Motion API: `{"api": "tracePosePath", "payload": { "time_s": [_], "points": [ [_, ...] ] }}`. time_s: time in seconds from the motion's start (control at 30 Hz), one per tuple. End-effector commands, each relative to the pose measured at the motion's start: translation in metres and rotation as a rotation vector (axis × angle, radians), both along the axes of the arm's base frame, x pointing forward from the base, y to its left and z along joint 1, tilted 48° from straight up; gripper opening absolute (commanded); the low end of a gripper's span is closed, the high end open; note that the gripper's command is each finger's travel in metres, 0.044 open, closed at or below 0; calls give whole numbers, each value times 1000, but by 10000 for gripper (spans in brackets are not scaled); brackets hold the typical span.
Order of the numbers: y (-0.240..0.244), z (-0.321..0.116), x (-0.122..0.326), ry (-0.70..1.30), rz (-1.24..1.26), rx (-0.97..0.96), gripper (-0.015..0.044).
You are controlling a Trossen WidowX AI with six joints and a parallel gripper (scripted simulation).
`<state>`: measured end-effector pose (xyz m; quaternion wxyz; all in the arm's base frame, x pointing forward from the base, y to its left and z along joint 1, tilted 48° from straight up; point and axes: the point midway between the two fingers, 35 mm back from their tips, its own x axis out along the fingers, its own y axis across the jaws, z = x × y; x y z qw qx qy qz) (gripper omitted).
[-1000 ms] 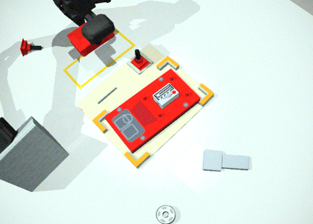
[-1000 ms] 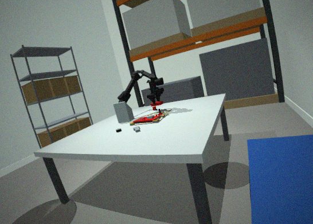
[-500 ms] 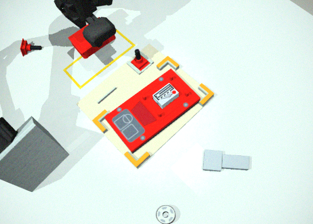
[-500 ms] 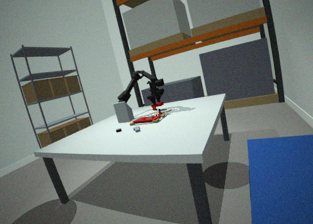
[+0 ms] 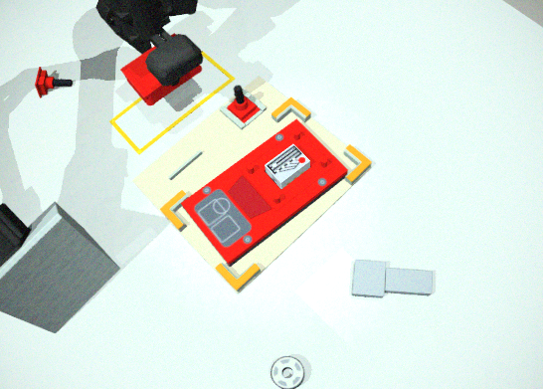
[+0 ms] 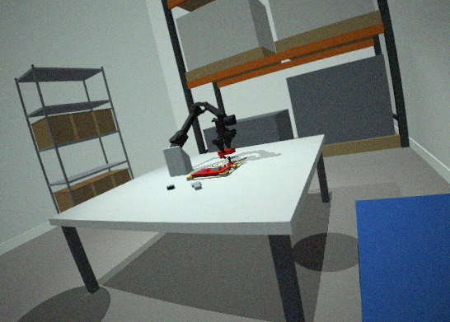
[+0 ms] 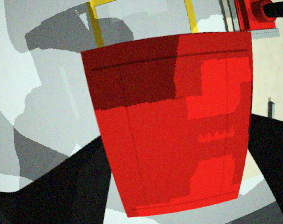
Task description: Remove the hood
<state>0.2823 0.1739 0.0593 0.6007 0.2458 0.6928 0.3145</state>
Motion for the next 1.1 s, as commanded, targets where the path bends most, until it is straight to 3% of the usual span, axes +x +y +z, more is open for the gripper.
{"api": "tracePosePath", "payload": {
  "time_s": [0.0,1.07],
  "points": [
    [3,-3,-1,7,-1,3,0],
    [17,-16,-6,7,-1,5,0]
  ]
}}
